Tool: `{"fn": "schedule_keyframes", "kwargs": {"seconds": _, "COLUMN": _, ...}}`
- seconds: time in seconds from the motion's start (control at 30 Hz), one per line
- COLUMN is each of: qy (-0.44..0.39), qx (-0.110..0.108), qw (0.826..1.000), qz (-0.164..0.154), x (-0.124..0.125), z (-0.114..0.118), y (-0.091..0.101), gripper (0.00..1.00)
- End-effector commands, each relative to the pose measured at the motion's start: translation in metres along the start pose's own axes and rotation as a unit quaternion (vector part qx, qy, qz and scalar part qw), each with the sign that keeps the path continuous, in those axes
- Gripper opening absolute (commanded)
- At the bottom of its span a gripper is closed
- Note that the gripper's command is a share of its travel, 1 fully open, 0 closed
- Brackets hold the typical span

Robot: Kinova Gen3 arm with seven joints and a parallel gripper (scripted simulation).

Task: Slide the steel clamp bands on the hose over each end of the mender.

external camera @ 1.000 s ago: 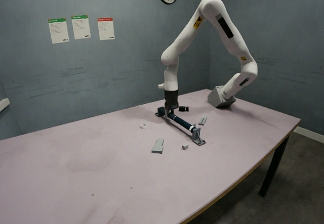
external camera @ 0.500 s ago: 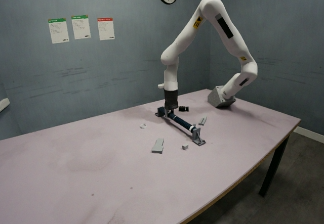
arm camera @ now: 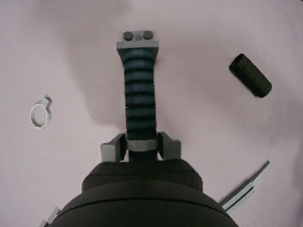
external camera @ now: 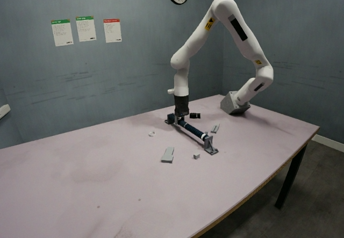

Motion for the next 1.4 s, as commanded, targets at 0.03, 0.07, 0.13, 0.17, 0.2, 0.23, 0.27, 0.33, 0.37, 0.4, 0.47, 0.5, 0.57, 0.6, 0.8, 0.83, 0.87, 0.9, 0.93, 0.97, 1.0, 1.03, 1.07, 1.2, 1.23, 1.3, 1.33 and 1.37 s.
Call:
{"fn": "schedule_keyframes", "kwargs": {"seconds": 0.03, "qy": 0.004, "qx": 0.002, "qw": 1.0, "qz": 0.003, "x": 0.004, "z": -0.002, "y": 0.002, "gripper": 1.0}}
{"fn": "schedule_keyframes", "kwargs": {"seconds": 0.07, "qy": 0.004, "qx": 0.002, "qw": 1.0, "qz": 0.003, "x": 0.004, "z": -0.002, "y": 0.002, "gripper": 1.0}}
{"fn": "schedule_keyframes", "kwargs": {"seconds": 0.13, "qy": 0.004, "qx": 0.002, "qw": 1.0, "qz": 0.003, "x": 0.004, "z": -0.002, "y": 0.002, "gripper": 1.0}}
{"fn": "schedule_keyframes", "kwargs": {"seconds": 0.17, "qy": 0.004, "qx": 0.002, "qw": 1.0, "qz": 0.003, "x": 0.004, "z": -0.002, "y": 0.002, "gripper": 1.0}}
{"fn": "schedule_keyframes", "kwargs": {"seconds": 0.2, "qy": 0.004, "qx": 0.002, "qw": 1.0, "qz": 0.003, "x": 0.004, "z": -0.002, "y": 0.002, "gripper": 1.0}}
{"fn": "schedule_keyframes", "kwargs": {"seconds": 0.23, "qy": 0.004, "qx": 0.002, "qw": 1.0, "qz": 0.003, "x": 0.004, "z": -0.002, "y": 0.002, "gripper": 1.0}}
{"fn": "schedule_keyframes", "kwargs": {"seconds": 0.27, "qy": 0.004, "qx": 0.002, "qw": 1.0, "qz": 0.003, "x": 0.004, "z": -0.002, "y": 0.002, "gripper": 1.0}}
{"fn": "schedule_keyframes", "kwargs": {"seconds": 0.33, "qy": 0.004, "qx": 0.002, "qw": 1.0, "qz": 0.003, "x": 0.004, "z": -0.002, "y": 0.002, "gripper": 1.0}}
{"fn": "schedule_keyframes", "kwargs": {"seconds": 0.37, "qy": 0.004, "qx": 0.002, "qw": 1.0, "qz": 0.003, "x": 0.004, "z": -0.002, "y": 0.002, "gripper": 1.0}}
{"fn": "schedule_keyframes", "kwargs": {"seconds": 0.4, "qy": 0.004, "qx": 0.002, "qw": 1.0, "qz": 0.003, "x": 0.004, "z": -0.002, "y": 0.002, "gripper": 1.0}}
{"fn": "schedule_keyframes", "kwargs": {"seconds": 0.47, "qy": 0.004, "qx": 0.002, "qw": 1.0, "qz": 0.003, "x": 0.004, "z": -0.002, "y": 0.002, "gripper": 1.0}}
{"fn": "schedule_keyframes", "kwargs": {"seconds": 0.5, "qy": 0.004, "qx": 0.002, "qw": 1.0, "qz": 0.003, "x": 0.004, "z": -0.002, "y": 0.002, "gripper": 1.0}}
{"fn": "schedule_keyframes", "kwargs": {"seconds": 0.57, "qy": 0.004, "qx": 0.002, "qw": 1.0, "qz": 0.003, "x": 0.004, "z": -0.002, "y": 0.002, "gripper": 1.0}}
{"fn": "schedule_keyframes", "kwargs": {"seconds": 0.6, "qy": 0.004, "qx": 0.002, "qw": 1.0, "qz": 0.003, "x": 0.004, "z": -0.002, "y": 0.002, "gripper": 1.0}}
{"fn": "schedule_keyframes", "kwargs": {"seconds": 0.8, "qy": 0.004, "qx": 0.002, "qw": 1.0, "qz": 0.003, "x": 0.004, "z": -0.002, "y": 0.002, "gripper": 1.0}}
{"fn": "schedule_keyframes", "kwargs": {"seconds": 0.83, "qy": 0.004, "qx": 0.002, "qw": 1.0, "qz": 0.003, "x": 0.004, "z": -0.002, "y": 0.002, "gripper": 1.0}}
{"fn": "schedule_keyframes", "kwargs": {"seconds": 0.87, "qy": 0.004, "qx": 0.002, "qw": 1.0, "qz": 0.003, "x": 0.004, "z": -0.002, "y": 0.002, "gripper": 1.0}}
{"fn": "schedule_keyframes", "kwargs": {"seconds": 0.9, "qy": 0.004, "qx": 0.002, "qw": 1.0, "qz": 0.003, "x": 0.004, "z": -0.002, "y": 0.002, "gripper": 1.0}}
{"fn": "schedule_keyframes", "kwargs": {"seconds": 0.93, "qy": 0.004, "qx": 0.002, "qw": 1.0, "qz": 0.003, "x": 0.004, "z": -0.002, "y": 0.002, "gripper": 1.0}}
{"fn": "schedule_keyframes", "kwargs": {"seconds": 0.97, "qy": 0.004, "qx": 0.002, "qw": 1.0, "qz": 0.003, "x": 0.004, "z": -0.002, "y": 0.002, "gripper": 1.0}}
{"fn": "schedule_keyframes", "kwargs": {"seconds": 1.0, "qy": 0.004, "qx": 0.002, "qw": 1.0, "qz": 0.003, "x": 0.004, "z": -0.002, "y": 0.002, "gripper": 1.0}}
{"fn": "schedule_keyframes", "kwargs": {"seconds": 1.03, "qy": 0.004, "qx": 0.002, "qw": 1.0, "qz": 0.003, "x": 0.004, "z": -0.002, "y": 0.002, "gripper": 1.0}}
{"fn": "schedule_keyframes", "kwargs": {"seconds": 1.07, "qy": 0.004, "qx": 0.002, "qw": 1.0, "qz": 0.003, "x": 0.004, "z": -0.002, "y": 0.002, "gripper": 1.0}}
{"fn": "schedule_keyframes", "kwargs": {"seconds": 1.2, "qy": 0.004, "qx": 0.001, "qw": 1.0, "qz": 0.001, "x": 0.003, "z": -0.002, "y": 0.003, "gripper": 1.0}}
{"fn": "schedule_keyframes", "kwargs": {"seconds": 1.23, "qy": 0.003, "qx": 0.0, "qw": 1.0, "qz": 0.0, "x": 0.002, "z": -0.001, "y": 0.006, "gripper": 1.0}}
{"fn": "schedule_keyframes", "kwargs": {"seconds": 1.3, "qy": 0.004, "qx": 0.001, "qw": 1.0, "qz": 0.001, "x": 0.002, "z": -0.002, "y": 0.015, "gripper": 1.0}}
{"fn": "schedule_keyframes", "kwargs": {"seconds": 1.33, "qy": 0.002, "qx": 0.001, "qw": 1.0, "qz": 0.002, "x": 0.003, "z": -0.001, "y": 0.02, "gripper": 1.0}}
{"fn": "schedule_keyframes", "kwargs": {"seconds": 1.37, "qy": 0.002, "qx": 0.001, "qw": 1.0, "qz": 0.003, "x": 0.004, "z": -0.001, "y": 0.027, "gripper": 1.0}}
Point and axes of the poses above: the point where the finger pads meet when closed, its own y axis back along the fingers, its own z axis across the jaws, x = y × z, the point moved 9 cm from there along y, back along the fingers, and after that the axes turned 7 degrees about -y, right-handed, at the moved point
